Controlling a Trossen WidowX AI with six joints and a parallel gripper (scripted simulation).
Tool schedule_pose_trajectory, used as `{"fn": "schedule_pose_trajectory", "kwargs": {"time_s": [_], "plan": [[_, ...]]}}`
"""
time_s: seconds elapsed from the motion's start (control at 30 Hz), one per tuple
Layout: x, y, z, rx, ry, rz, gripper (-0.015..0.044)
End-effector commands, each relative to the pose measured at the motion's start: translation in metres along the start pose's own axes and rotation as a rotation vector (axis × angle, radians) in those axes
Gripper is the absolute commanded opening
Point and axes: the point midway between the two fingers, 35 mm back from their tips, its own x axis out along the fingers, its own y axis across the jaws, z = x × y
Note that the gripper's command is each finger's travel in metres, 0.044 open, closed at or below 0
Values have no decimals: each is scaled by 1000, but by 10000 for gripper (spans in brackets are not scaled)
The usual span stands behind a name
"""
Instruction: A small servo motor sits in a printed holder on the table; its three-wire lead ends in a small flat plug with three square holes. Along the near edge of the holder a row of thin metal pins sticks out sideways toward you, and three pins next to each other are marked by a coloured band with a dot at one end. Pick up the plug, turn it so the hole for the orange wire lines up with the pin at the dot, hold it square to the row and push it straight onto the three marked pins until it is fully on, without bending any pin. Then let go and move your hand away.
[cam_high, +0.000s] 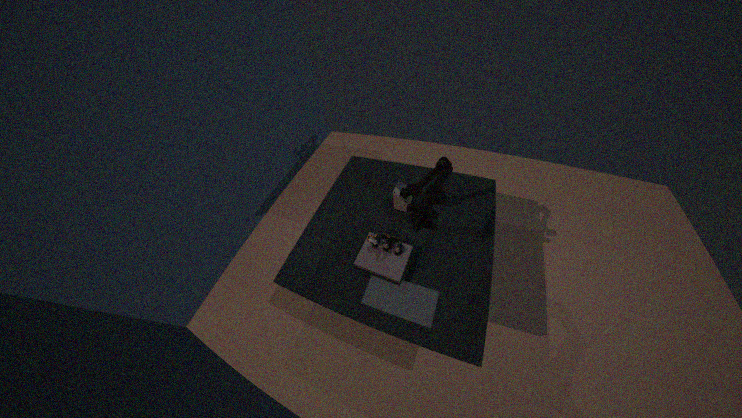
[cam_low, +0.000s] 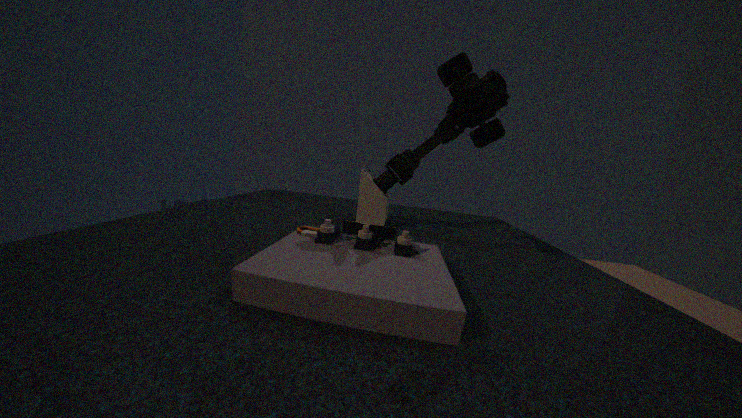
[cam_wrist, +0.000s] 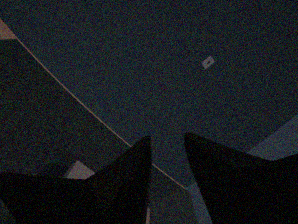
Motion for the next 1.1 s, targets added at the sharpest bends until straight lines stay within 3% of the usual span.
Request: {"fn": "schedule_pose_trajectory", "kwargs": {"time_s": [0.0, 0.53, 1.07], "plan": [[18, -1, -16, -95, 90, 38, 115], [75, -3, -102, -437, 427, 314, 115], [103, -4, -212, -647, 613, 786, 115]]}}
